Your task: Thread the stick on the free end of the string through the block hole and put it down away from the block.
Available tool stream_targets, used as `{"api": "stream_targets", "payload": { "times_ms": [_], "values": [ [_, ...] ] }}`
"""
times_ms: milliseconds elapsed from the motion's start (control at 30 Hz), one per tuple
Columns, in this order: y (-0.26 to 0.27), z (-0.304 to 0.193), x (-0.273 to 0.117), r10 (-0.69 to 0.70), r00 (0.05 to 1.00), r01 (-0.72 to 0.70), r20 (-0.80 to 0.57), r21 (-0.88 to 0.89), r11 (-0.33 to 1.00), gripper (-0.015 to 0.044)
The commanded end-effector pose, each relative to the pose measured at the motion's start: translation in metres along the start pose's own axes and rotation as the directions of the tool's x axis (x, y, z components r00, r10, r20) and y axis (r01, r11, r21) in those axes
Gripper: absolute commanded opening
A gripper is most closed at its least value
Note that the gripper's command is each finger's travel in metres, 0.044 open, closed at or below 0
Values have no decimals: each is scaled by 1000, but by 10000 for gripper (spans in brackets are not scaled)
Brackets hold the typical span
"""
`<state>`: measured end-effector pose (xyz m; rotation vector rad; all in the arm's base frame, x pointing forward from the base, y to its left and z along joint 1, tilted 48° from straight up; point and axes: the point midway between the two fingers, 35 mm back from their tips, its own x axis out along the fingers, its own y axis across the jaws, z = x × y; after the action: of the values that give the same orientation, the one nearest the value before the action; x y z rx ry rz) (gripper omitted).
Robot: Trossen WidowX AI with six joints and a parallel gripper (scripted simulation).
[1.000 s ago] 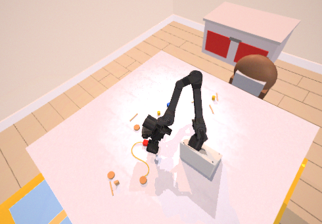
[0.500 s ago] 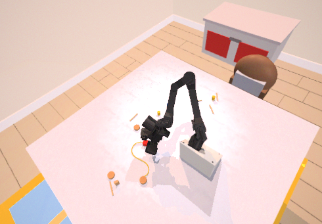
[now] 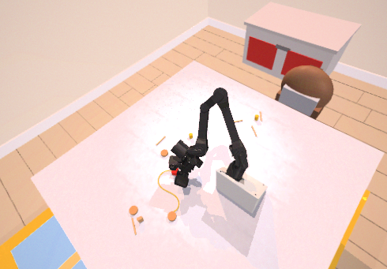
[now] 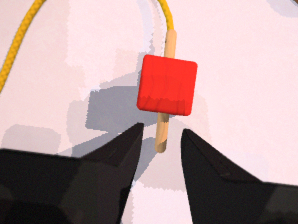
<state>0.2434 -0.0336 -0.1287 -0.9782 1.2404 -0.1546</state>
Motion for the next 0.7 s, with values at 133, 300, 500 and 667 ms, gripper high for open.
{"api": "stream_targets", "payload": {
  "times_ms": [133,300,500,667],
  "values": [
    [0,-1,2,-1,1000,1,-1,-1,1000,68],
    [0,-1,2,-1,1000,1,-1,-1,1000,0],
    [0,-1,2,-1,1000,1,0,0,1000,0],
    [1,-2,4,-1,1000,1,31,3,1000,0]
  ]
}}
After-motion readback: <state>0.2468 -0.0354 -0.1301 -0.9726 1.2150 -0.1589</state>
